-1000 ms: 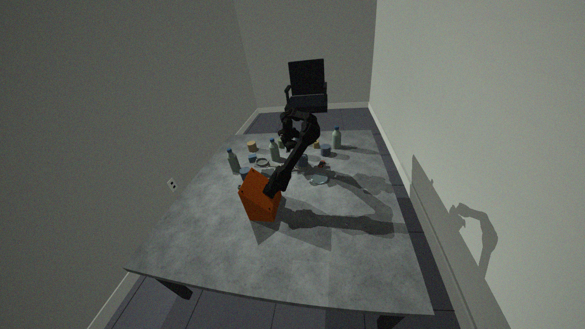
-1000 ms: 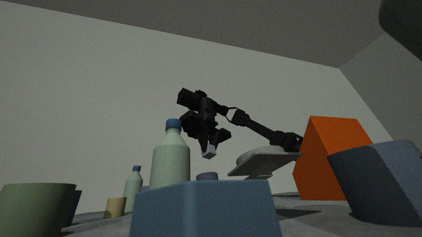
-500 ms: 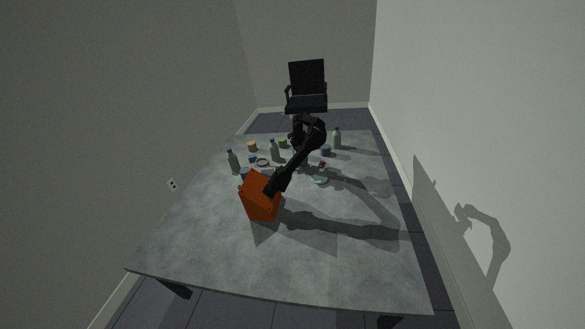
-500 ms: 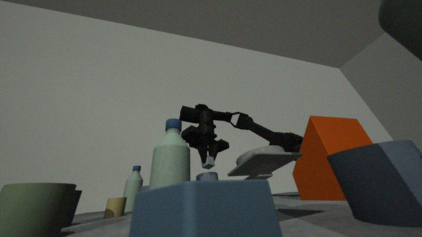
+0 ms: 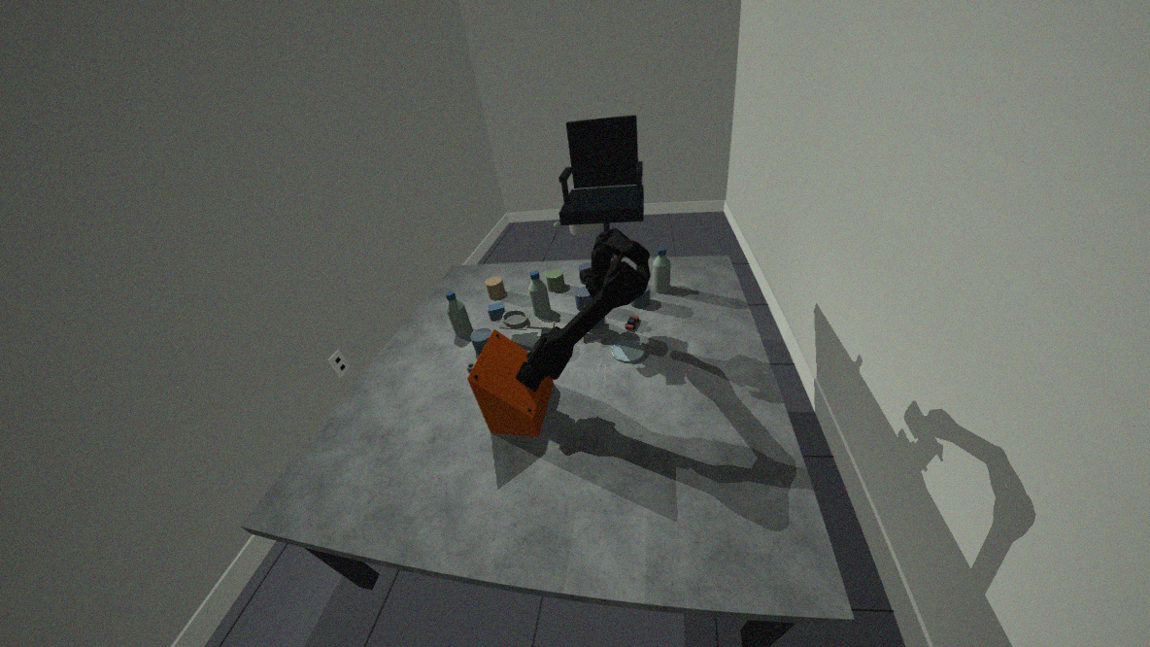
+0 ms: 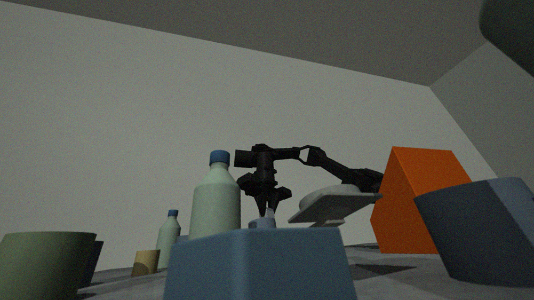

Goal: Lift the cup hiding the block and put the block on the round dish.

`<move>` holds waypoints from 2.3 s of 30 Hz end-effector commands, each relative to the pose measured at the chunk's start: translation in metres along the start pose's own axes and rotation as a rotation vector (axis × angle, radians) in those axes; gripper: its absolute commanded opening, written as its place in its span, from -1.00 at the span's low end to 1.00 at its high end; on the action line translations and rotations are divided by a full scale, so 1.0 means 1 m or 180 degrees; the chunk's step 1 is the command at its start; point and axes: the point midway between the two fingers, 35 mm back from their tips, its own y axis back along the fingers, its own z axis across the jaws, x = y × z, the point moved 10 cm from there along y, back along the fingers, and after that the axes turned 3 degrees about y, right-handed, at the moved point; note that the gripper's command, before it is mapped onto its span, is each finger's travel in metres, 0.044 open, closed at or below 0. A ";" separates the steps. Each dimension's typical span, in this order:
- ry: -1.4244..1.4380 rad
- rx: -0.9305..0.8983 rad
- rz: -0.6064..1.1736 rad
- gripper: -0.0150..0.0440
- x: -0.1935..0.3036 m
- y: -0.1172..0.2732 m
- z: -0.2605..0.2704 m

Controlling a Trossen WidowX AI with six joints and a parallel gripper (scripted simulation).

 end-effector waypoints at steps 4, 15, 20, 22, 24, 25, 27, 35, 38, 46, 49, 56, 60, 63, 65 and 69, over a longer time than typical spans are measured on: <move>0.0017 0.0062 -0.0057 -0.49 -0.007 -0.004 -0.022; -0.0019 0.0208 -0.0119 -0.49 -0.018 -0.011 -0.063; -0.0034 0.0286 -0.0145 -0.49 -0.020 -0.014 -0.081; -0.0039 0.0319 -0.0155 -0.49 -0.020 -0.015 -0.089; -0.0045 0.0353 -0.0165 -0.49 -0.021 -0.016 -0.096; -0.0047 0.0367 -0.0168 -0.49 -0.021 -0.016 -0.099; -0.0049 0.0379 -0.0171 -0.49 -0.021 -0.016 -0.101; -0.0050 0.0378 -0.0170 -0.49 -0.022 -0.035 -0.103; -0.0050 0.0379 -0.0173 -0.49 -0.023 -0.045 -0.104; -0.0049 0.0383 -0.0179 -0.49 -0.023 -0.058 -0.106; -0.0049 0.0383 -0.0179 -0.49 -0.023 -0.061 -0.107; -0.0049 0.0384 -0.0180 -0.49 -0.024 -0.072 -0.108; -0.0049 0.0386 -0.0182 -0.49 -0.024 -0.077 -0.109; -0.0074 0.0395 -0.0197 -0.22 -0.025 -0.073 -0.109; -0.0074 0.0395 -0.0197 -0.05 -0.025 -0.073 -0.109; -0.0074 0.0395 -0.0197 0.31 -0.025 -0.073 -0.109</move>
